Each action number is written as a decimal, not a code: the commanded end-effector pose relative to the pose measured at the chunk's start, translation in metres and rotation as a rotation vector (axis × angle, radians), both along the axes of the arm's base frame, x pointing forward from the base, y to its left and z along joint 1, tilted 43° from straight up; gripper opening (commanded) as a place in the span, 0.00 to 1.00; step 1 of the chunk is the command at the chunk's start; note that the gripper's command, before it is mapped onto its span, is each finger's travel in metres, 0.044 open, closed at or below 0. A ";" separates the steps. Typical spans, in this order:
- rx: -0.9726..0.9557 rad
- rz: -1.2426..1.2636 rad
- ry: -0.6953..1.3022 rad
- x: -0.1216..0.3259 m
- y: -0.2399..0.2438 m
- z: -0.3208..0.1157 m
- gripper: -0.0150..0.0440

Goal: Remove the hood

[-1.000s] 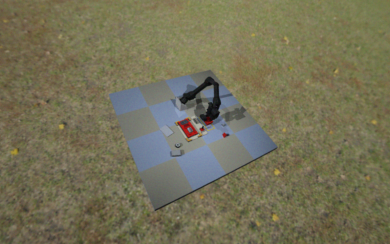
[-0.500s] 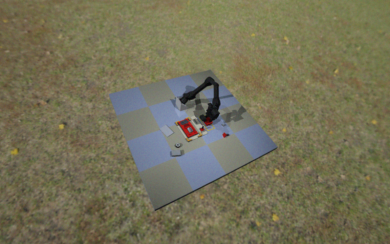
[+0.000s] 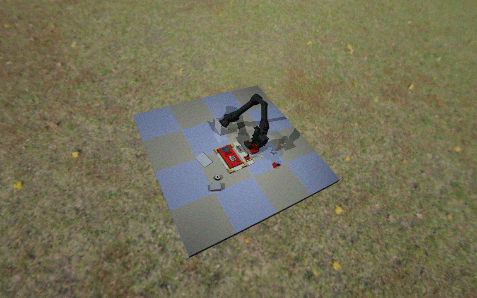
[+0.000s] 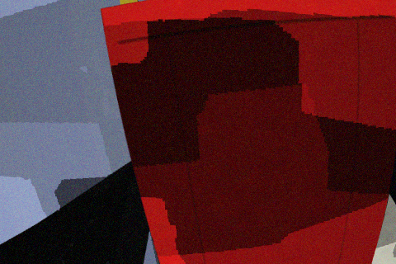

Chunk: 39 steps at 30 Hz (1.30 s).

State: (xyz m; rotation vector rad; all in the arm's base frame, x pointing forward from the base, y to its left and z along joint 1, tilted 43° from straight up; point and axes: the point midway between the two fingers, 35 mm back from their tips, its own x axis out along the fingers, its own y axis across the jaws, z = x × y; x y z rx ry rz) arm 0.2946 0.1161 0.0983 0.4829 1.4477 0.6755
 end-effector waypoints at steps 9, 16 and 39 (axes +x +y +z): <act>0.003 -0.003 0.003 0.000 0.004 -0.004 0.25; 0.004 -0.003 0.003 0.000 0.007 -0.007 0.25; 0.002 0.000 0.000 0.000 0.010 -0.010 0.70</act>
